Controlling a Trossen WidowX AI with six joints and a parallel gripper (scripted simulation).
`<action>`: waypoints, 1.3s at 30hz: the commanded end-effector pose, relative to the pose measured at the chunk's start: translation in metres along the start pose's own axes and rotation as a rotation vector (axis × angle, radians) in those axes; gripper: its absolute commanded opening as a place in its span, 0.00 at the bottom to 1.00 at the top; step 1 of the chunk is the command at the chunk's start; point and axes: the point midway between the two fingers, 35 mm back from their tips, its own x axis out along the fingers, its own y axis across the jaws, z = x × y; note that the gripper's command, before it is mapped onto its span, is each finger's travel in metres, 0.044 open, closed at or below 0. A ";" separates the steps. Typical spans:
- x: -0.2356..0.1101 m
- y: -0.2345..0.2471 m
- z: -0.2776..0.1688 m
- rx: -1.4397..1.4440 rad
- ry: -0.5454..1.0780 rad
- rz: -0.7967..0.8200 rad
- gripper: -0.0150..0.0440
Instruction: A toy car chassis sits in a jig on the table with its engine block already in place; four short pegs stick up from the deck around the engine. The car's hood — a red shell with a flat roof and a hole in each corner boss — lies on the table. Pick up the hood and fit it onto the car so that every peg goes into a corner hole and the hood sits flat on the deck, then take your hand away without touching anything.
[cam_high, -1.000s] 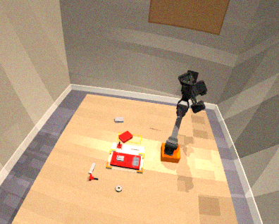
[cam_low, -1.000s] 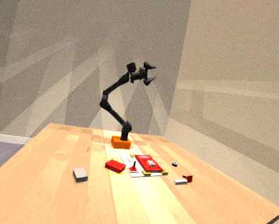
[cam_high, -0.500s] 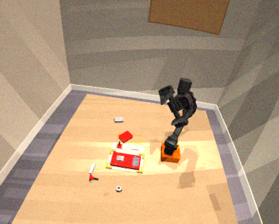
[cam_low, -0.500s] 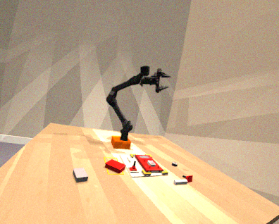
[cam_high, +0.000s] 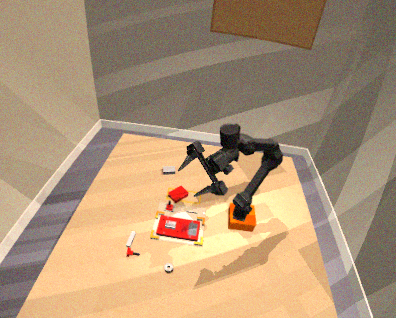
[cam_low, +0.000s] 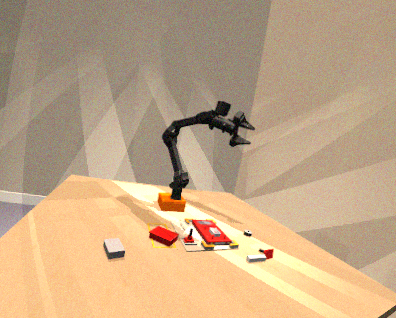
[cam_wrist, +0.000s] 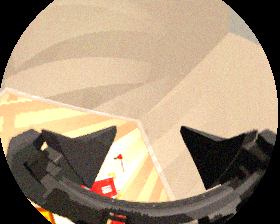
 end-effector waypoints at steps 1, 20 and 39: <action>0.017 -0.002 -0.033 0.024 0.111 0.006 1.00; 0.043 -0.014 -0.197 0.080 0.575 0.092 1.00; -0.031 0.019 -0.404 0.367 1.114 0.338 1.00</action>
